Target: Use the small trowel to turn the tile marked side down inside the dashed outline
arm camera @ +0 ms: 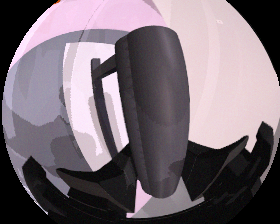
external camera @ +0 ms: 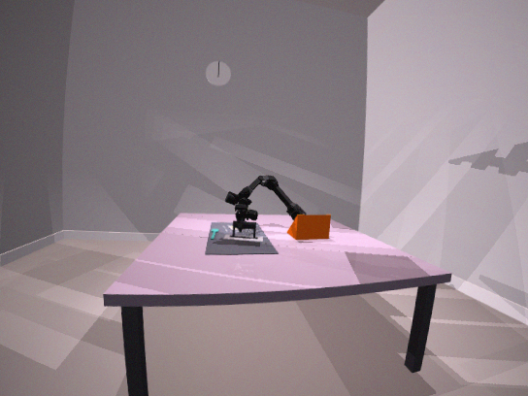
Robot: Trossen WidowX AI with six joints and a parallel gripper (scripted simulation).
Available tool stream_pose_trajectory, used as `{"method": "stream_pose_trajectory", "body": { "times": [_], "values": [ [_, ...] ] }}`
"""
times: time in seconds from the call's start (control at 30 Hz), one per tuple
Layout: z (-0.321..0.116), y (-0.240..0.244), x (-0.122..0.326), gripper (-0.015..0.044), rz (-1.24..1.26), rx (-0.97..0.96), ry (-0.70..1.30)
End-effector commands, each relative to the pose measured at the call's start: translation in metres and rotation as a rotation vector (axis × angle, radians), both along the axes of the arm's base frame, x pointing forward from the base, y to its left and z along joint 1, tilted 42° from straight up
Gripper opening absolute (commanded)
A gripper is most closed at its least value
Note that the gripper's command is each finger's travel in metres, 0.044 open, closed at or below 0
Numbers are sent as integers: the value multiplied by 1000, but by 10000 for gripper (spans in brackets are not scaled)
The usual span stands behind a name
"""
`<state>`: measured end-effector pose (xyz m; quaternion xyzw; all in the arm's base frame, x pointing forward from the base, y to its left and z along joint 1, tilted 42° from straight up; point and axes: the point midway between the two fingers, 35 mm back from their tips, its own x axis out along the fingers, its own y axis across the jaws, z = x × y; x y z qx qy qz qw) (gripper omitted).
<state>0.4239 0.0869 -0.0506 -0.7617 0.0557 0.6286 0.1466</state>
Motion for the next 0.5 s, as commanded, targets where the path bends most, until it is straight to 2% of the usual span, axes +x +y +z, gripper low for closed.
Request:
{"method": "stream_pose_trajectory", "body": {
  "times": [0.0, 0.47],
  "values": [
    [-3, -1, 0, 0, 9, 10, -3],
    [-20, -16, -2, 0, 9, 9, -3]
  ]
}}
